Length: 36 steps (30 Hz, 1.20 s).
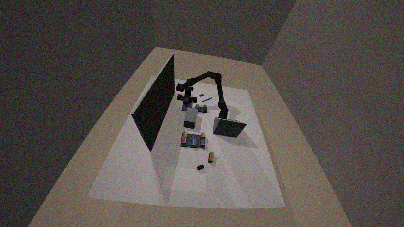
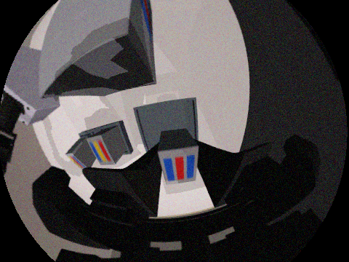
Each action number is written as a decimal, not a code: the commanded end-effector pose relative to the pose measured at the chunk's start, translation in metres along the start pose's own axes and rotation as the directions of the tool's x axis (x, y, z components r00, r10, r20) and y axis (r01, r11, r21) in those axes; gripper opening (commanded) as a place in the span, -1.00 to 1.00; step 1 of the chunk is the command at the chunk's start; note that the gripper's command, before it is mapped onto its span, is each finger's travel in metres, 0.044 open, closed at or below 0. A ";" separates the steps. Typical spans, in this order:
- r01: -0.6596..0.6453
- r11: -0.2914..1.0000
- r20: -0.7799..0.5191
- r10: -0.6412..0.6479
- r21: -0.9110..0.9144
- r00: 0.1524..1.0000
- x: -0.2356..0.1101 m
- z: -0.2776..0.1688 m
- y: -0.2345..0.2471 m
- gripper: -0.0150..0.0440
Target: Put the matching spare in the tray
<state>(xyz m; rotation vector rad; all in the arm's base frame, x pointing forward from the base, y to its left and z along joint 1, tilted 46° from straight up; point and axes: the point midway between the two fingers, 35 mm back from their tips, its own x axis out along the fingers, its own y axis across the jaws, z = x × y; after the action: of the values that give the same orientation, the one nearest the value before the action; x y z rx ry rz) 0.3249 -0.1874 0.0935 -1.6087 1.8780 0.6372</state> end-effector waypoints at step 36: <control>-0.001 1.000 -0.006 0.001 0.000 1.000 0.018 0.000 0.004 0.75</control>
<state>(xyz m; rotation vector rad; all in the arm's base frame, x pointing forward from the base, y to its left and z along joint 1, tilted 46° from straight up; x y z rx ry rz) 0.3190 -0.1994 0.0814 -1.6125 1.8824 0.6347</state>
